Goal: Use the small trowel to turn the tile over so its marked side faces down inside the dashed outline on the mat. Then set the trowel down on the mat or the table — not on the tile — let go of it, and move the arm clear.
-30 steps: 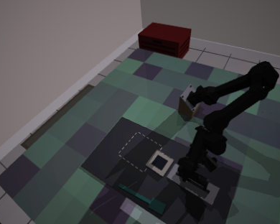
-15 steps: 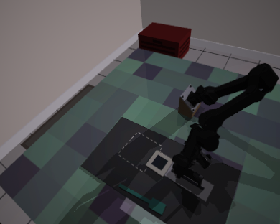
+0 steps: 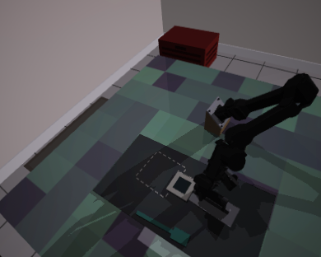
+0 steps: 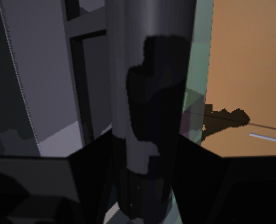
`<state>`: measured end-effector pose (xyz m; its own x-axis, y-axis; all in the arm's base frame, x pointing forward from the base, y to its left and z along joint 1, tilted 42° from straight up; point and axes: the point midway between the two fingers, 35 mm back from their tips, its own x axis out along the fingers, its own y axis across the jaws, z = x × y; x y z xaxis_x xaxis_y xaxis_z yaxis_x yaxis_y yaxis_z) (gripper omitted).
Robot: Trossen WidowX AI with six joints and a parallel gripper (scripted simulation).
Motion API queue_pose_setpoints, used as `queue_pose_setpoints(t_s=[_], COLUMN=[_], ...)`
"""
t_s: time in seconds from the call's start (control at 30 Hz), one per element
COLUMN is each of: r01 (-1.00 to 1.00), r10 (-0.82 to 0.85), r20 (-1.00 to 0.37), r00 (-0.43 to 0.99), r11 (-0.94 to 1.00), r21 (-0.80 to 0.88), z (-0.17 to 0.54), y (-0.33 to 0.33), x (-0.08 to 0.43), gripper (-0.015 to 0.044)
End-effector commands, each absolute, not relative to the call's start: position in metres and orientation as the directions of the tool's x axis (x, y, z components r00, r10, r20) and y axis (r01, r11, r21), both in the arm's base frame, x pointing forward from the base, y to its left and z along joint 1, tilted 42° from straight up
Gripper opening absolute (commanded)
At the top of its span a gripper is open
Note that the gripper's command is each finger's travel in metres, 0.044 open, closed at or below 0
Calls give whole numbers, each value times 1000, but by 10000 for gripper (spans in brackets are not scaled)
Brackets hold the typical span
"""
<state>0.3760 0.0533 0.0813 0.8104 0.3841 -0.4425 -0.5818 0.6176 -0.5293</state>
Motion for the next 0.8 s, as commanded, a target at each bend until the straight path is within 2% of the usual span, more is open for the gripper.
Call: queue_pose_setpoints(t_s=[0.0, 0.77], r01=[-570, -571], r10=[351, 336], r20=[-455, -469], r00=[819, 817], r11=[598, 580], r21=[-564, -581], z=[88, 100], y=[50, 18], x=[378, 374], gripper=[0, 0])
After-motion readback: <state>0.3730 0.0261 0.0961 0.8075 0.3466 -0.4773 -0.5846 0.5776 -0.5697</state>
